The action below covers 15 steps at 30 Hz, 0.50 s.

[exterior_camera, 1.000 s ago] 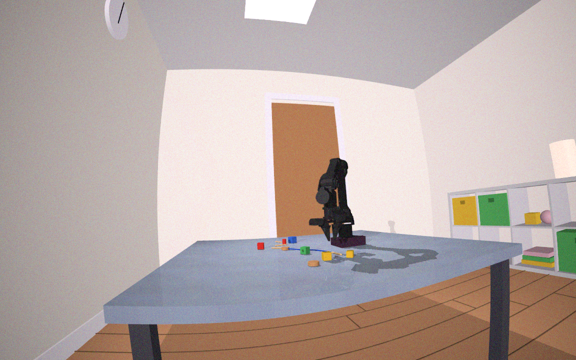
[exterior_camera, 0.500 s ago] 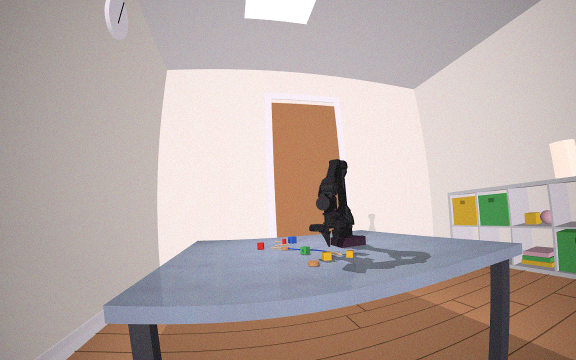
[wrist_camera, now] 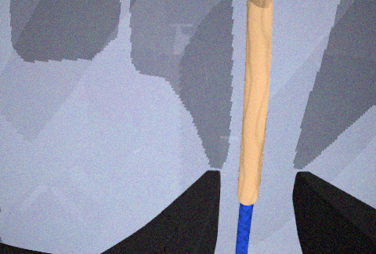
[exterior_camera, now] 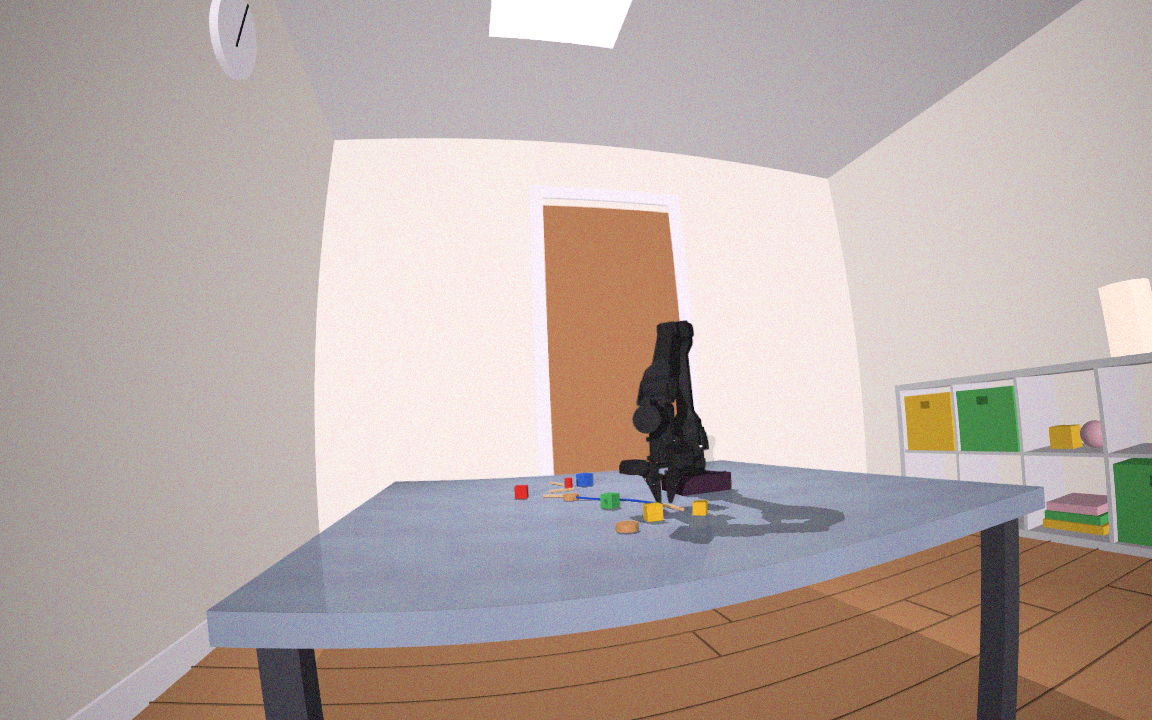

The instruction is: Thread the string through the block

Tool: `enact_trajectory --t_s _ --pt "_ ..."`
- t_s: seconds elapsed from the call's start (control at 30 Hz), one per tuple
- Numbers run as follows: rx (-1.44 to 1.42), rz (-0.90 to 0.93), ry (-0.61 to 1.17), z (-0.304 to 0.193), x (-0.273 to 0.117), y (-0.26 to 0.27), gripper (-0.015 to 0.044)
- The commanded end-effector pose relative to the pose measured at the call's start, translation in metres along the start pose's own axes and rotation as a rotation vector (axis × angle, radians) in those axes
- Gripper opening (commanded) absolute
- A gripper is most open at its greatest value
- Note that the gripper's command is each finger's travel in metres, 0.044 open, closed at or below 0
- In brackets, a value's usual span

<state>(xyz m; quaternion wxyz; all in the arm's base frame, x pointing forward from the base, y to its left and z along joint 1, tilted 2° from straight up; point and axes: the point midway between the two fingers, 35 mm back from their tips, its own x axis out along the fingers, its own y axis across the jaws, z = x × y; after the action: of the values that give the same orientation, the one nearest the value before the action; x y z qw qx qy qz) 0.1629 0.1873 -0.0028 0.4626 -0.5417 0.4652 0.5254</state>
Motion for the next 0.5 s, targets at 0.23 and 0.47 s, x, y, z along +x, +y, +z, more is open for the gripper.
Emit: enact_trajectory --t_s 0.23,0.47 --pt "0.001 0.007 -0.001 -0.0011 0.0069 0.0022 0.0123" --pt "0.000 0.003 0.002 -0.0011 0.0054 0.0012 0.0000"
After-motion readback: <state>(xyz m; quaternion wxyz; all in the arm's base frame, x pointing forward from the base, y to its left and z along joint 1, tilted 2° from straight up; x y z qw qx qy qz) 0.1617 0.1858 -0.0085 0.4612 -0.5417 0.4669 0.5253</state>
